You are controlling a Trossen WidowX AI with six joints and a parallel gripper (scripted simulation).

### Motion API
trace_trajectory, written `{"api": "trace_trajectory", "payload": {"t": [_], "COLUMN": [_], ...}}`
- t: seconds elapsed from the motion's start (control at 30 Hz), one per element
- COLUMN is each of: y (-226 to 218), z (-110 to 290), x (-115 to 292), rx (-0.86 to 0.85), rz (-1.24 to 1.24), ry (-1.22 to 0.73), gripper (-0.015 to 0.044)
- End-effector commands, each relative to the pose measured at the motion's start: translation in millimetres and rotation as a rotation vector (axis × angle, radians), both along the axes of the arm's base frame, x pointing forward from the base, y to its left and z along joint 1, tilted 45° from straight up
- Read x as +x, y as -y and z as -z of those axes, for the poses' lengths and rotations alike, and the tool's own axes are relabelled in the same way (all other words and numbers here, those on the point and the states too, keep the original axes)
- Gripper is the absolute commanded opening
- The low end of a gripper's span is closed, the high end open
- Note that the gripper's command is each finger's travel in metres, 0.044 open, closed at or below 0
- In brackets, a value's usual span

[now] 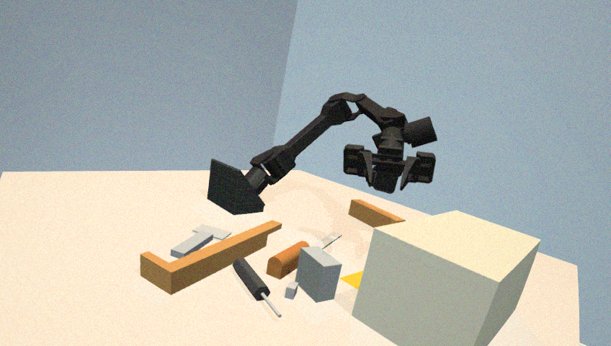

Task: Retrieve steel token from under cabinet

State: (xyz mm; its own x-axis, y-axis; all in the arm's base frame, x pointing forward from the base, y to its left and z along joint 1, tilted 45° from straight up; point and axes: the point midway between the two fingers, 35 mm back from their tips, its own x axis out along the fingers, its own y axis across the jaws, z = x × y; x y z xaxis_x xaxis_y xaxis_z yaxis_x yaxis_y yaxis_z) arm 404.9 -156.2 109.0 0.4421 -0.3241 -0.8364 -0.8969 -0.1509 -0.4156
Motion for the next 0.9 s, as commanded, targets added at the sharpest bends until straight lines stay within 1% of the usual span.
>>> {"api": "trace_trajectory", "payload": {"t": [0.0, 0.23, 0.47, 0.67, 0.87], "y": [5, 16, 24, 28, 31], "z": [19, 58, 91, 113, 129], "x": [-5, -22, -43, -61, -78], "rx": [0.057, 0.209, 0.407, 0.597, 0.795], "rz": [-0.042, -0.124, -0.198, -0.248, -0.282], "ry": [-0.081, -0.232, -0.341, -0.387, -0.385], "gripper": [0.0270, 0.0270, 0.0270, 0.0270, 0.0270]}}
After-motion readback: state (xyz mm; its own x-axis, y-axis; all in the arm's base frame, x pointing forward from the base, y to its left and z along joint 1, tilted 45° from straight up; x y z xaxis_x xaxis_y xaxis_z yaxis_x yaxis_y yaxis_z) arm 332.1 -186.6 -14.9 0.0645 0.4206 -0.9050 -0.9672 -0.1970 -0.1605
